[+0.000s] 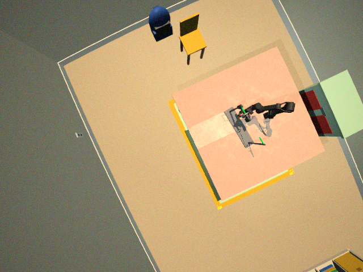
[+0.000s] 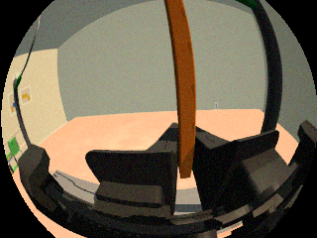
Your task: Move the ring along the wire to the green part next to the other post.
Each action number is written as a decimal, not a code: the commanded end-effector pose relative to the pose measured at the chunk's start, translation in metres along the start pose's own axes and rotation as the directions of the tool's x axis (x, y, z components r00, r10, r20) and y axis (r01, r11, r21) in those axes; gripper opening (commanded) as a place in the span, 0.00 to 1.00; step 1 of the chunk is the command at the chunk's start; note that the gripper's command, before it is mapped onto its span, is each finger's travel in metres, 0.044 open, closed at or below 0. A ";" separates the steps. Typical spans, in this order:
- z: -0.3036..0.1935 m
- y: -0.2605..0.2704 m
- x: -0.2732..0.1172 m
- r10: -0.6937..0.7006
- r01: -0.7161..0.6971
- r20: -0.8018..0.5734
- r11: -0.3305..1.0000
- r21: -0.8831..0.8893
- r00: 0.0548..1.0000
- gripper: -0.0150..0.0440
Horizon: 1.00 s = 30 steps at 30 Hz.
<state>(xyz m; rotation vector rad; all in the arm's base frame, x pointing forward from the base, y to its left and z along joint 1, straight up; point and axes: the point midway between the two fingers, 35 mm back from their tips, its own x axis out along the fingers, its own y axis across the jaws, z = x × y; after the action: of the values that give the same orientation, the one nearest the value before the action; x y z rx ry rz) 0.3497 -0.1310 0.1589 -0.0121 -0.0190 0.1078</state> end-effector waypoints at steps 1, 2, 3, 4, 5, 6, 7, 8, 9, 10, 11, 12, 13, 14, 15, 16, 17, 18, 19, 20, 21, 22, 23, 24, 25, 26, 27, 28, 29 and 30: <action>-0.001 0.005 -0.001 -0.002 0.002 -0.003 1.000 0.012 1.000 0.00; -0.001 0.007 -0.001 -0.002 0.002 -0.003 1.000 0.014 1.000 0.00; -0.001 0.008 -0.001 -0.002 0.002 -0.003 1.000 0.017 1.000 0.00; -0.001 0.009 -0.001 -0.002 0.002 -0.003 1.000 0.021 1.000 0.00; -0.001 0.011 -0.001 -0.002 0.002 -0.003 1.000 0.024 1.000 0.00; -0.001 0.012 -0.001 -0.002 0.002 -0.003 1.000 0.028 1.000 0.00; -0.001 0.014 -0.001 -0.002 0.002 -0.003 0.999 0.032 1.000 0.00; -0.001 0.015 -0.001 -0.002 0.002 -0.003 0.999 0.037 1.000 0.00; -0.001 0.017 -0.001 -0.002 0.002 -0.003 0.999 0.043 1.000 0.00; -0.001 0.019 -0.001 -0.002 0.002 -0.003 0.999 0.050 1.000 0.00; -0.001 0.021 -0.001 -0.002 0.002 -0.003 0.998 0.056 1.000 0.00; -0.001 0.022 -0.001 -0.002 0.002 -0.003 0.998 0.063 1.000 0.00; -0.001 0.024 -0.001 -0.002 0.002 -0.003 0.997 0.072 1.000 0.00; -0.001 0.027 -0.001 -0.002 0.002 -0.003 0.997 0.082 1.000 0.00; -0.001 0.029 -0.001 -0.002 0.002 -0.003 0.996 0.092 1.000 0.00; -0.001 0.031 -0.001 -0.002 0.002 -0.003 0.995 0.102 1.000 0.00; -0.001 0.033 -0.001 -0.002 0.002 -0.003 0.994 0.112 1.000 0.00; -0.001 0.035 -0.001 -0.002 0.002 -0.003 0.993 0.120 1.000 0.00; 0.000 0.037 -0.001 -0.002 0.002 -0.003 0.992 0.130 1.000 0.00; 0.000 0.039 -0.001 -0.002 0.002 -0.003 0.990 0.142 1.000 0.00; 0.000 0.042 -0.001 -0.002 0.002 -0.003 0.988 0.156 1.000 0.00; 0.001 0.044 -0.001 -0.001 0.002 -0.003 0.985 0.171 1.000 0.00; 0.001 0.047 0.000 -0.001 0.002 -0.003 0.982 0.186 1.000 0.00; 0.002 0.050 0.000 -0.001 0.002 -0.003 0.979 0.203 1.000 0.00; 0.002 0.053 0.000 -0.001 0.002 -0.003 0.975 0.221 1.000 0.00; 0.003 0.056 0.000 -0.001 0.002 -0.003 0.971 0.238 1.000 0.00; 0.004 0.060 0.000 -0.001 0.002 -0.003 0.967 0.256 1.000 0.00; 0.004 0.063 0.000 -0.001 0.002 -0.003 0.962 0.274 1.000 0.00; 0.005 0.066 0.000 -0.001 0.002 -0.003 0.956 0.294 1.000 0.00; 0.007 0.069 0.000 -0.001 0.002 -0.003 0.949 0.314 1.000 0.00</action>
<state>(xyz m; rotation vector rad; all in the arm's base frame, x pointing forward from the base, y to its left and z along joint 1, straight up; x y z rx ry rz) 0.3441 -0.0701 0.1645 0.2565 -0.0061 0.1107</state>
